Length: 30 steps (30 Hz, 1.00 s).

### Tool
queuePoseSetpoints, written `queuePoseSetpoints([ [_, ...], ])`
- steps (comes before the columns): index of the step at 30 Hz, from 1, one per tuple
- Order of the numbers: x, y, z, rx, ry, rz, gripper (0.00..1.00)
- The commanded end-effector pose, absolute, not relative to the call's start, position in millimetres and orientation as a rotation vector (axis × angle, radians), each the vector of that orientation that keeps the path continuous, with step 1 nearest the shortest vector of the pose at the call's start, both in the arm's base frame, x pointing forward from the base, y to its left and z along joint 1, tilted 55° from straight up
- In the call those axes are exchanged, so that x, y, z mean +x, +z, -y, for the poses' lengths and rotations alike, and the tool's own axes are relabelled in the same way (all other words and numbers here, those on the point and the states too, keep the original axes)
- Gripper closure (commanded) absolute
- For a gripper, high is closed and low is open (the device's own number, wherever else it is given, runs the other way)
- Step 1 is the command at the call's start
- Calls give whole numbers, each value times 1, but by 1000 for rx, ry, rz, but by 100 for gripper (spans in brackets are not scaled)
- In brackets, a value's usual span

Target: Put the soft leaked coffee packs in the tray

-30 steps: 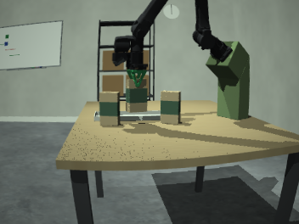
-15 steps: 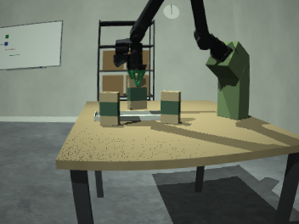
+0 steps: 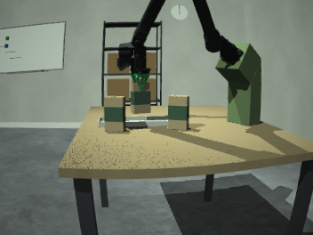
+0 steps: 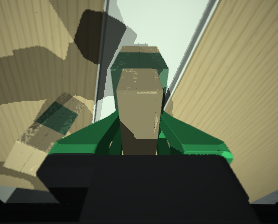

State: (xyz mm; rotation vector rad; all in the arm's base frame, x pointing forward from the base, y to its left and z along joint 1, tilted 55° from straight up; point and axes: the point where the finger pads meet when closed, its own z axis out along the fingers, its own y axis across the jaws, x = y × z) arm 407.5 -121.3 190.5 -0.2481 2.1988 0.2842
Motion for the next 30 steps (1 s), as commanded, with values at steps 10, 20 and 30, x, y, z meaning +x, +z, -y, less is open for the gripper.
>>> queuePoseSetpoints([
  [10, 413, 216, 137, -277, 217, -2154, 75],
  [20, 413, 216, 137, -276, 218, -2155, 75],
  [30, 413, 216, 137, -276, 218, -2155, 75],
])
